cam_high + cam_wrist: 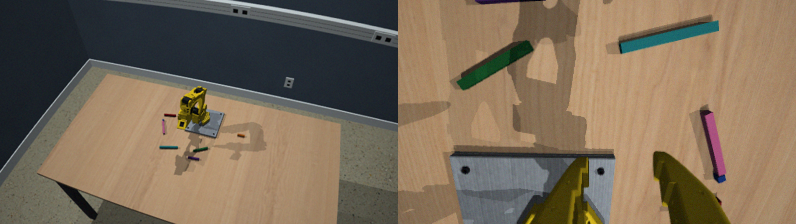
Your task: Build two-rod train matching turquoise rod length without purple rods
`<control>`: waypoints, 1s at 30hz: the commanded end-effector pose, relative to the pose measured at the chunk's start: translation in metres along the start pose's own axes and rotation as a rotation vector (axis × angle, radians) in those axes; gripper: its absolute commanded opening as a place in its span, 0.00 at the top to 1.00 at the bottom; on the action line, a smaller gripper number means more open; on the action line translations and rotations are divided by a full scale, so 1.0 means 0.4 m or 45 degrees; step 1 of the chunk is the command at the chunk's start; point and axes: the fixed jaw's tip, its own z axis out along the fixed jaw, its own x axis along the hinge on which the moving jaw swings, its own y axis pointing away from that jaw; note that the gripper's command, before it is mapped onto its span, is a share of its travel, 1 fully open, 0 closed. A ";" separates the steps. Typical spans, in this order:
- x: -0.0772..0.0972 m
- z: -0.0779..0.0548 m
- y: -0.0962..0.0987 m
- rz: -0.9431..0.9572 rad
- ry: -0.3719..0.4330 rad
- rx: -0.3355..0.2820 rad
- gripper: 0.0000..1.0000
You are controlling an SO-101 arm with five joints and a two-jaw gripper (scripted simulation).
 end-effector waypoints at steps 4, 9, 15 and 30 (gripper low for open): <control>0.010 -0.015 0.050 0.080 -0.051 -0.037 0.83; 0.010 -0.018 0.058 0.094 -0.065 -0.044 0.83; 0.010 -0.020 0.063 0.102 -0.074 -0.049 0.83; 0.010 -0.020 0.063 0.102 -0.074 -0.049 0.83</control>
